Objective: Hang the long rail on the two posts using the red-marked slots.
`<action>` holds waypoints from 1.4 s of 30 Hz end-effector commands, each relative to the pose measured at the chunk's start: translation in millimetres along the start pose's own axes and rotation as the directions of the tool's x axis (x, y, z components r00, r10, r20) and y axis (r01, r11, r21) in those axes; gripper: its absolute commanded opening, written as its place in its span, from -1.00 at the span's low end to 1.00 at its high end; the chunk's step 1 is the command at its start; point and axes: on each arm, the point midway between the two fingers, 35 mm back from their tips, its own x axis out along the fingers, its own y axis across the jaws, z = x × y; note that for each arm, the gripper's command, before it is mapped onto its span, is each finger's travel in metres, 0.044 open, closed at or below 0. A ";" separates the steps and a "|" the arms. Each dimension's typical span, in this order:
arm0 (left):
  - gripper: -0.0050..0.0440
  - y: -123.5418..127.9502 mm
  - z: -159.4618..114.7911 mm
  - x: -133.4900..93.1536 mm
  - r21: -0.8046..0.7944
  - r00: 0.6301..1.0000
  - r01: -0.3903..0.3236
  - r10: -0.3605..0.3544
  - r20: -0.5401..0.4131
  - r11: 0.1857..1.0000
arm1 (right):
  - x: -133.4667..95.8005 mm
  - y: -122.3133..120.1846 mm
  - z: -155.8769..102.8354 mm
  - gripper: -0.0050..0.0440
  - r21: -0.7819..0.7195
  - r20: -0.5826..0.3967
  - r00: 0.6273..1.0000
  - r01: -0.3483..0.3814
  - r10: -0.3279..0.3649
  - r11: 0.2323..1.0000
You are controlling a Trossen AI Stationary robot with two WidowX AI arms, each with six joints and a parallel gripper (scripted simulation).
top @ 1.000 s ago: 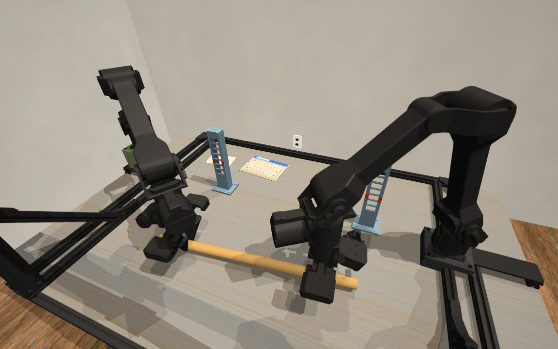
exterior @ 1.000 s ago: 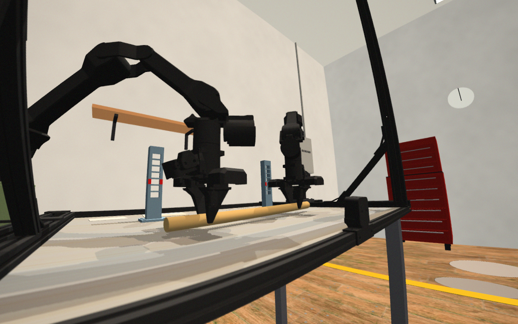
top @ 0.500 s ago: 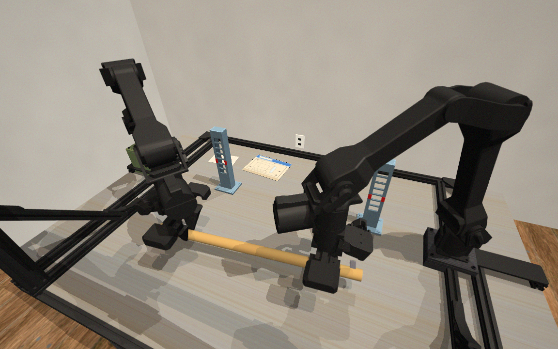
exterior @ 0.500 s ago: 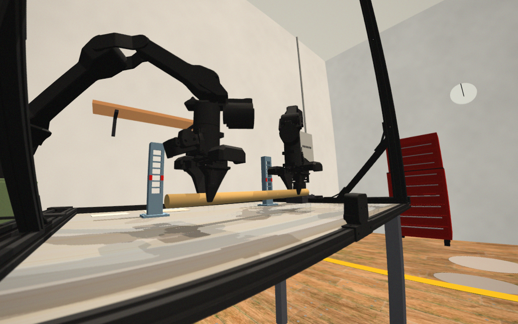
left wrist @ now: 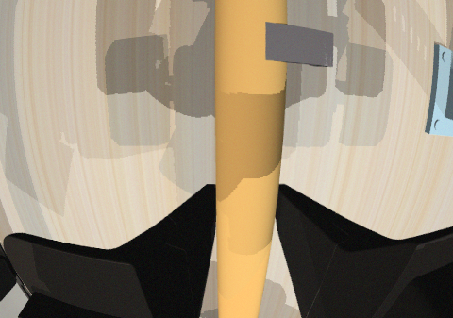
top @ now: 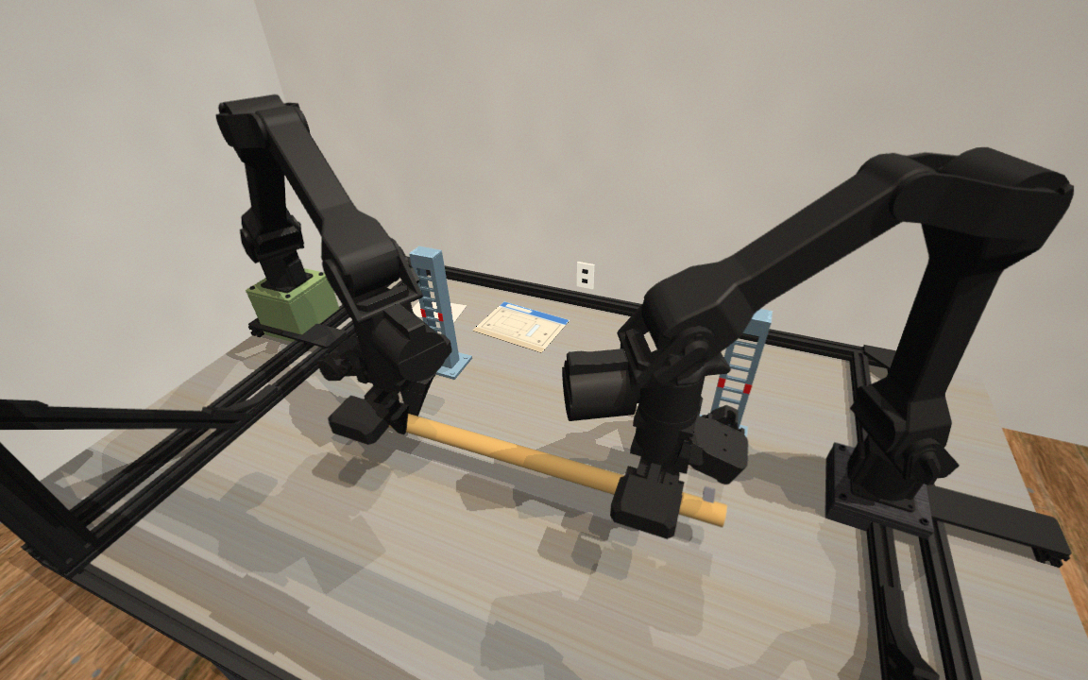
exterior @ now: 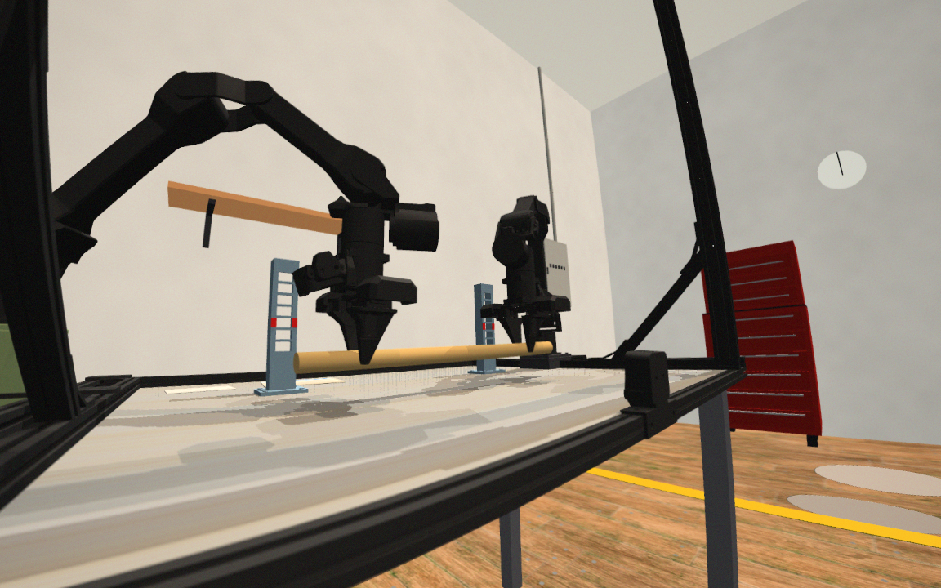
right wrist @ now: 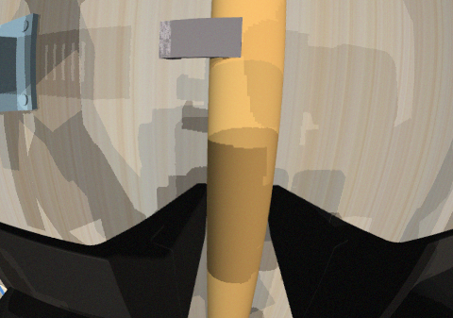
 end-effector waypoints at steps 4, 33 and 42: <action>-0.80 -14.7 -3.0 -5.2 0.019 1.000 -0.002 0.002 -0.010 1.000 | -2.4 7.7 2.7 -0.80 0.015 -0.010 1.000 -0.002 0.002 1.000; -0.80 -6.6 -3.9 -4.1 0.014 0.974 0.228 -0.228 -0.021 0.974 | -3.8 0.1 2.9 -0.80 0.015 0.000 0.973 -0.232 0.232 0.973; -0.80 -6.9 -4.0 8.8 0.006 0.974 0.221 -0.220 -0.052 0.975 | -3.8 0.8 2.0 -0.80 0.009 0.036 0.974 -0.224 0.223 0.975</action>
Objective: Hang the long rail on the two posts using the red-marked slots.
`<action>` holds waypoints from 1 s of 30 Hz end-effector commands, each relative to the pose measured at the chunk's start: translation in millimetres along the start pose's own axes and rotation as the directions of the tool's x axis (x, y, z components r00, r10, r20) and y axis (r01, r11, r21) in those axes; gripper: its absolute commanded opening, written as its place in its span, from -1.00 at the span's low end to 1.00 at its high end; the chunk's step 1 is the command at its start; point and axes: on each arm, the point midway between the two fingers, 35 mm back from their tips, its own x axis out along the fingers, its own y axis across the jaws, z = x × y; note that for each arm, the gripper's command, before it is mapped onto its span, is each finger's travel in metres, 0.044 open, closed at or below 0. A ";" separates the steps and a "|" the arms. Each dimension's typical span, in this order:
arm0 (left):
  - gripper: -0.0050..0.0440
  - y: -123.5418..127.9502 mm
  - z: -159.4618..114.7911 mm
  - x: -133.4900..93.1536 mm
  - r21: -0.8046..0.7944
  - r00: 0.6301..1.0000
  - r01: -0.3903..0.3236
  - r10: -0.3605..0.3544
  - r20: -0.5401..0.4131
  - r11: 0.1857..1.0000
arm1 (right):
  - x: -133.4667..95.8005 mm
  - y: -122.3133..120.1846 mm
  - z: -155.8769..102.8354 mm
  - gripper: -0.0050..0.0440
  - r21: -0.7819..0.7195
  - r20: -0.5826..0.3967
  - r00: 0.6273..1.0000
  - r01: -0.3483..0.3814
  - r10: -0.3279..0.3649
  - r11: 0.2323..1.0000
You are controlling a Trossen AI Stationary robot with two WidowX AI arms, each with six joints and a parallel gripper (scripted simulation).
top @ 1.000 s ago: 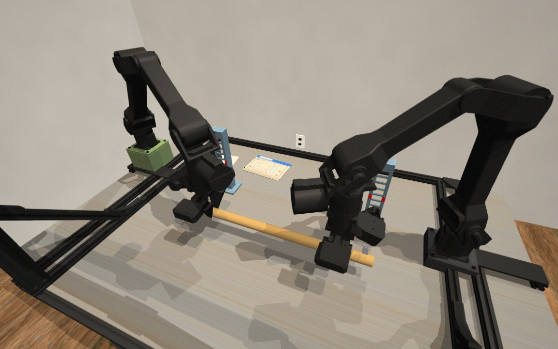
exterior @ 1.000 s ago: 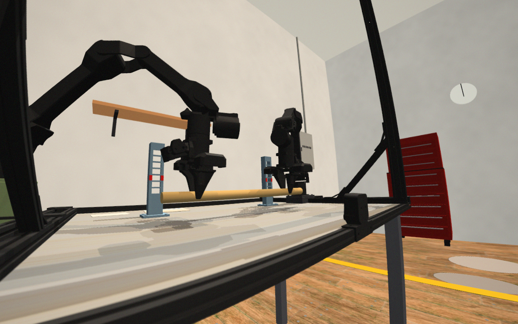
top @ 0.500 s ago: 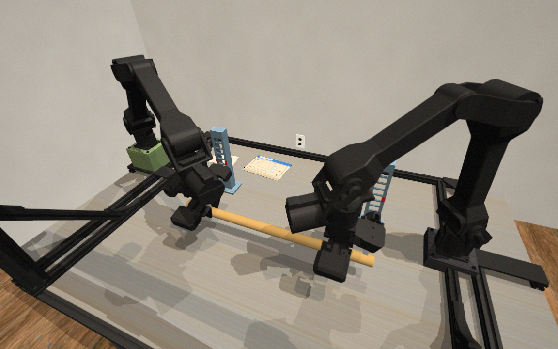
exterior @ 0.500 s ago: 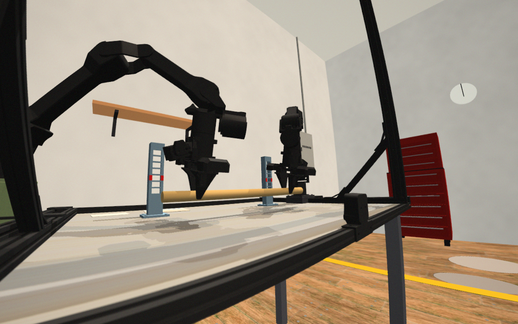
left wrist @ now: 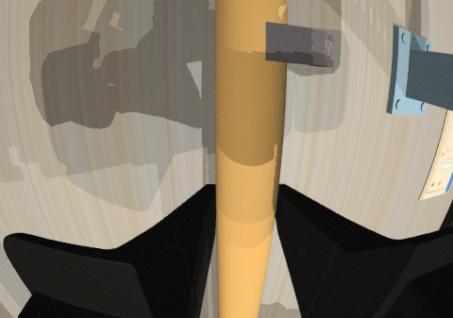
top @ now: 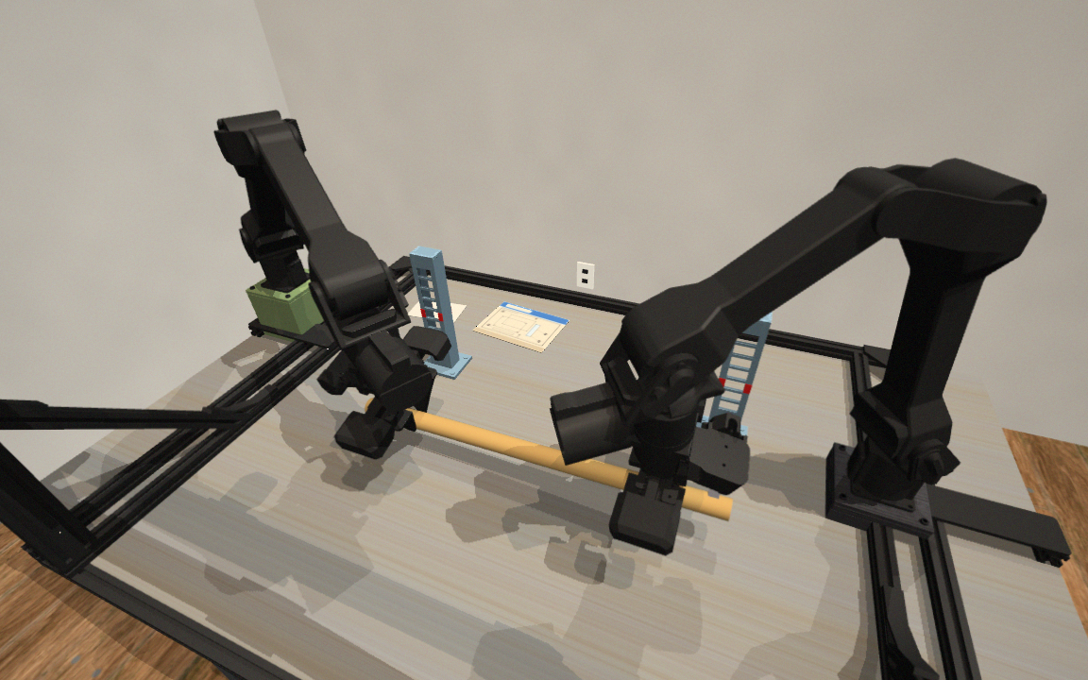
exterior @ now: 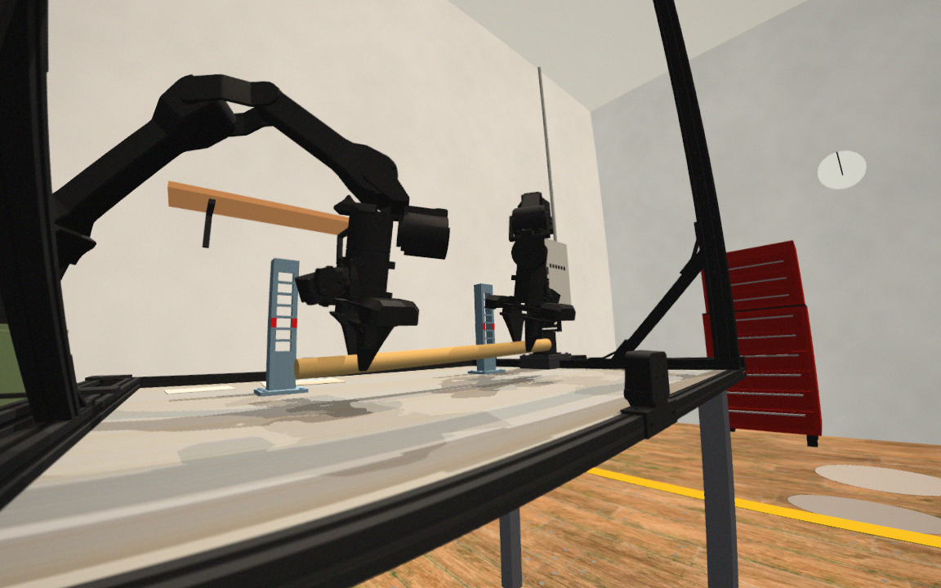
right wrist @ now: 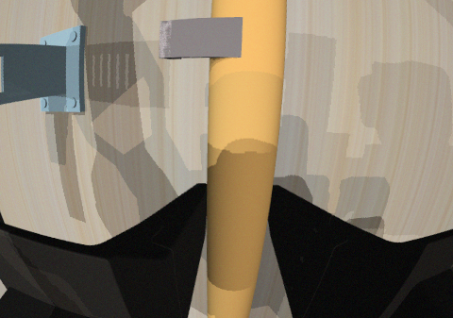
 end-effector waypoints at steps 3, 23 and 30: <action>-0.80 2.6 0.4 7.2 -0.006 1.000 -0.005 0.004 -0.029 1.000 | -0.9 0.2 -2.2 -0.80 -0.007 0.023 1.000 0.004 -0.004 1.000; -0.60 5.0 0.6 23.3 -0.017 0.997 -0.016 0.014 -0.072 1.000 | 0.9 1.2 -1.6 -0.80 -0.014 0.071 0.997 0.018 -0.017 1.000; 0.09 5.0 0.6 23.3 -0.017 0.997 -0.016 0.014 -0.072 1.000 | 0.9 1.2 -1.6 -0.80 -0.014 0.071 0.997 0.018 -0.017 1.000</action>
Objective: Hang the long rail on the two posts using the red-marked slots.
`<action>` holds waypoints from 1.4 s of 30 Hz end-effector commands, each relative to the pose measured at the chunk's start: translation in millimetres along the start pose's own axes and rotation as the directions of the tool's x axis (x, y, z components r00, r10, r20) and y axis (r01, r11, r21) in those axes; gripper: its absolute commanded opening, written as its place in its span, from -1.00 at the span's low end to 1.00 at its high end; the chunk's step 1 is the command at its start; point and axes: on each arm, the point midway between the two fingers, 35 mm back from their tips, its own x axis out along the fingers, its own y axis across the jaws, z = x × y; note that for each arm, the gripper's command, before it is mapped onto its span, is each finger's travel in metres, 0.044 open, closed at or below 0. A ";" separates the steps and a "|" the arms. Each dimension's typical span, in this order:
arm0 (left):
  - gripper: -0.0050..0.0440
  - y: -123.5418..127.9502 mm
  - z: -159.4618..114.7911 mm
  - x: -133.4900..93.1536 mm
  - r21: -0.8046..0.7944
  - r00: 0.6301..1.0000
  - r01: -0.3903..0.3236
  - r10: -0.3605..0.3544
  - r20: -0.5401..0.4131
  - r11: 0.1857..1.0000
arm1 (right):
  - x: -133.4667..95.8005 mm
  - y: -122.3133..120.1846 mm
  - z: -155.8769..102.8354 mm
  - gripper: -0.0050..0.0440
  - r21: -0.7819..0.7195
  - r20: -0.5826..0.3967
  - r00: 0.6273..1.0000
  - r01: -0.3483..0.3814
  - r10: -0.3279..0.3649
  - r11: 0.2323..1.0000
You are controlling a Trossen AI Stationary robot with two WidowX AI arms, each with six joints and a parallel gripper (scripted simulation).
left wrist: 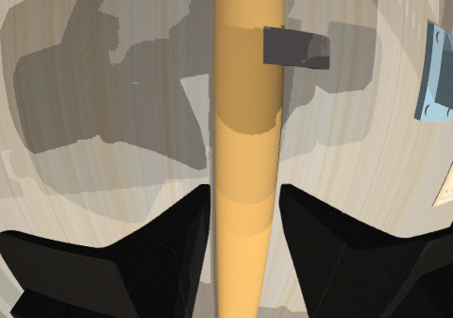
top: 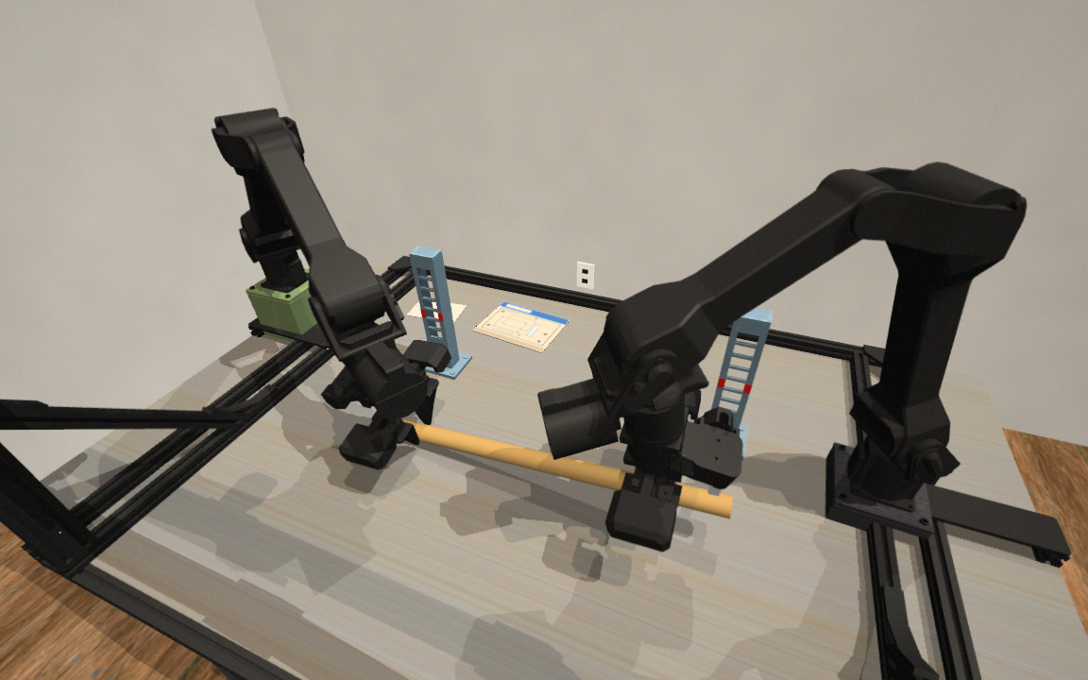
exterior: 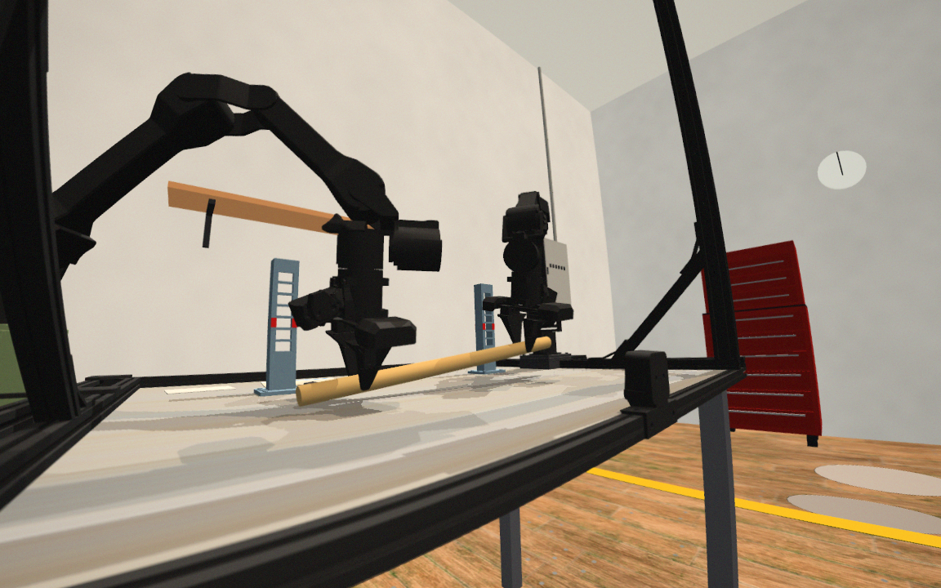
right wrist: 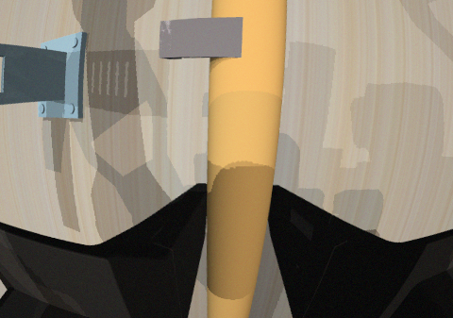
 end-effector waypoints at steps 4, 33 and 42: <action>0.28 0.2 -0.2 -0.5 -0.001 1.000 0.000 0.000 -0.004 1.000 | -0.4 0.6 -0.6 -0.80 0.002 -0.002 1.000 -0.002 0.002 1.000; 1.00 0.2 -0.1 -50.5 -0.001 1.000 0.000 0.000 -0.004 1.000 | -0.4 0.6 -0.6 -0.80 0.002 -0.002 1.000 -0.002 0.002 1.000; 0.71 0.7 -0.1 -49.7 -0.003 1.000 0.010 -0.010 -0.002 1.000 | -0.4 0.6 -0.6 -0.80 0.004 -0.002 1.000 -0.002 0.002 1.000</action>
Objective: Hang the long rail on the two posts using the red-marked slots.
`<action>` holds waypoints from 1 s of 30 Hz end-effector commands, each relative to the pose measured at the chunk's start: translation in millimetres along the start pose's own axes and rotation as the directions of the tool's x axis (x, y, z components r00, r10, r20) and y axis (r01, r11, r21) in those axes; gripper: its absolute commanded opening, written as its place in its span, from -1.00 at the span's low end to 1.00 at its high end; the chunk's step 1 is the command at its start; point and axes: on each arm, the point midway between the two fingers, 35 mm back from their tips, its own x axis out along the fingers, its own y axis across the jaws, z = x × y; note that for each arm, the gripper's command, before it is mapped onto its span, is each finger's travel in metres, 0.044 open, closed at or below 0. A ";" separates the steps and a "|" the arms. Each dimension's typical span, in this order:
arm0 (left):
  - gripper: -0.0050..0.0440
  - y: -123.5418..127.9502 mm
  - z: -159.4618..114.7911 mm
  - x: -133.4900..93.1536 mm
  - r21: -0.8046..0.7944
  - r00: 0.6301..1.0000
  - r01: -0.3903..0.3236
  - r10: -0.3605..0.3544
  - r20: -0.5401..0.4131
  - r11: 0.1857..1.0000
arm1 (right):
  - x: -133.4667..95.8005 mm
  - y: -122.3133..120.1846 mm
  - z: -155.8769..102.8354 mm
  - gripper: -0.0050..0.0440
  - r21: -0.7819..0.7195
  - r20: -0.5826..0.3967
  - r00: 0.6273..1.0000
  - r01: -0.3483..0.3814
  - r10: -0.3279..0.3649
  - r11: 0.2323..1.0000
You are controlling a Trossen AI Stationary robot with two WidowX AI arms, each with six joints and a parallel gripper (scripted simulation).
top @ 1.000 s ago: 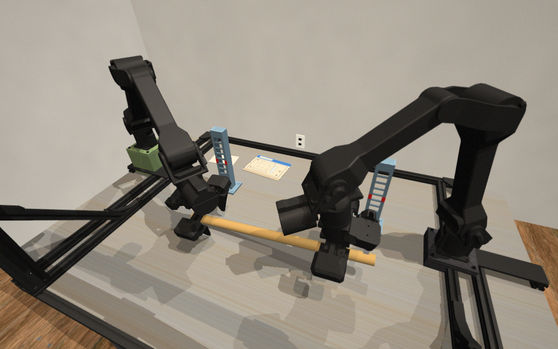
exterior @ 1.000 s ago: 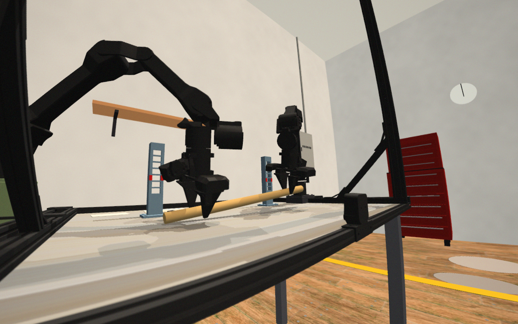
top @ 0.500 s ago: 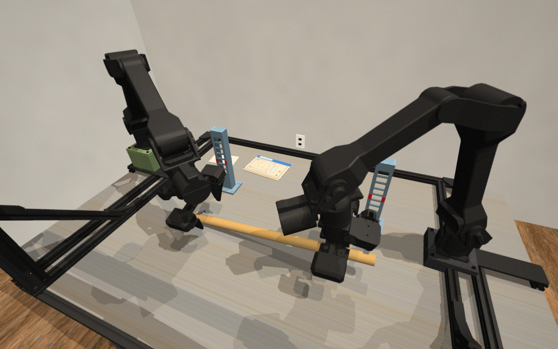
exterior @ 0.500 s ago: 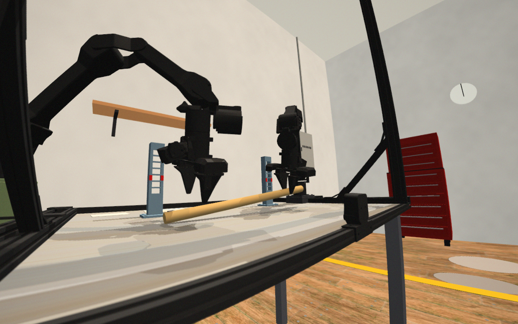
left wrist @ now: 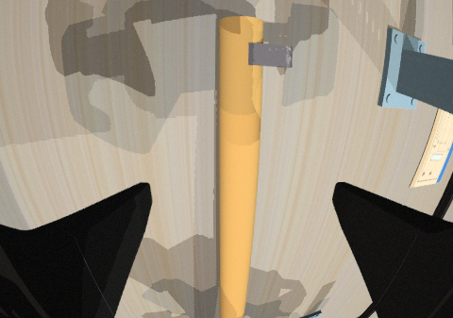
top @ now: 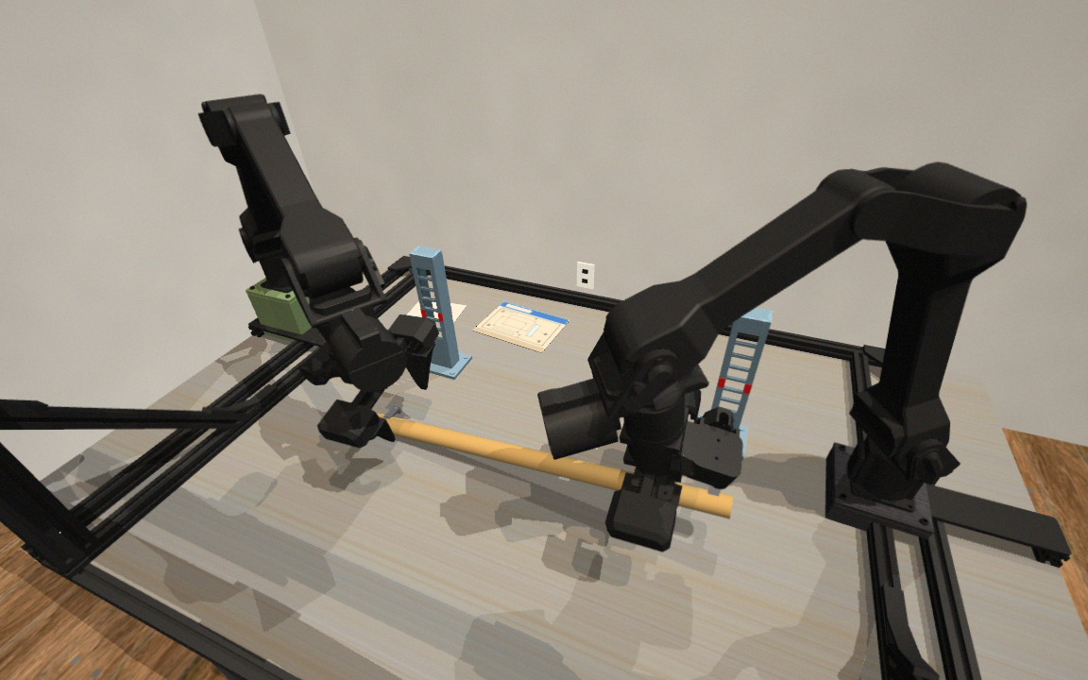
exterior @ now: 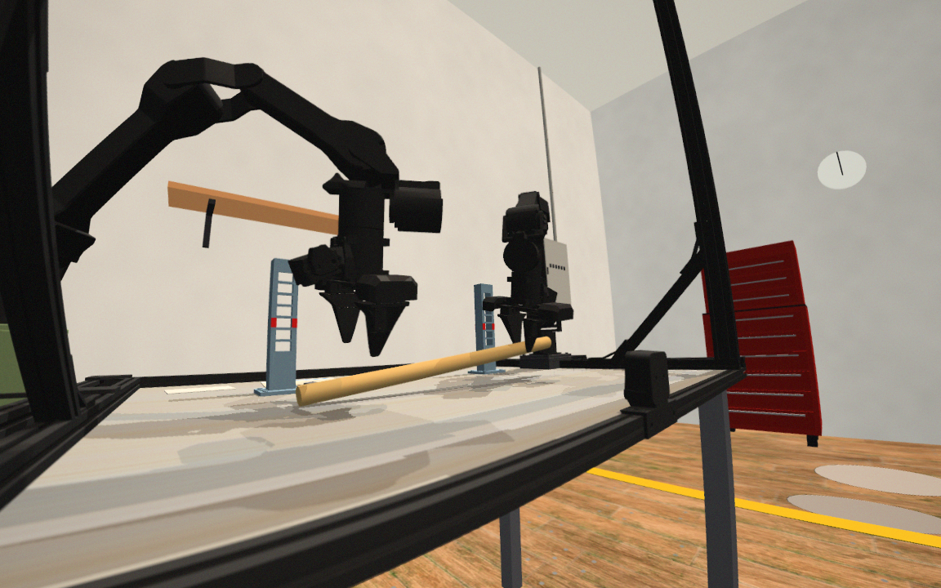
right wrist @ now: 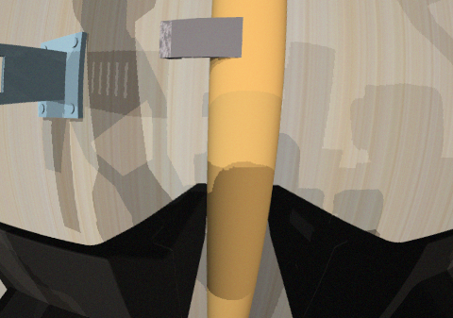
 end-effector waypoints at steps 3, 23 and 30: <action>0.41 2.2 0.1 3.3 -0.005 0.999 0.040 -0.040 0.006 0.999 | -0.7 0.7 -0.8 -0.80 0.010 -0.003 1.000 -0.002 0.002 1.000; -0.14 15.0 0.4 19.4 -0.009 0.964 0.267 -0.267 0.007 0.964 | -1.3 0.9 -1.1 -0.80 0.024 -0.005 1.000 -0.003 0.003 1.000; -0.14 18.7 0.0 23.6 -0.004 0.946 0.326 -0.326 -0.004 0.946 | -0.9 0.7 -0.9 -0.80 0.014 -0.004 1.000 -0.003 0.003 1.000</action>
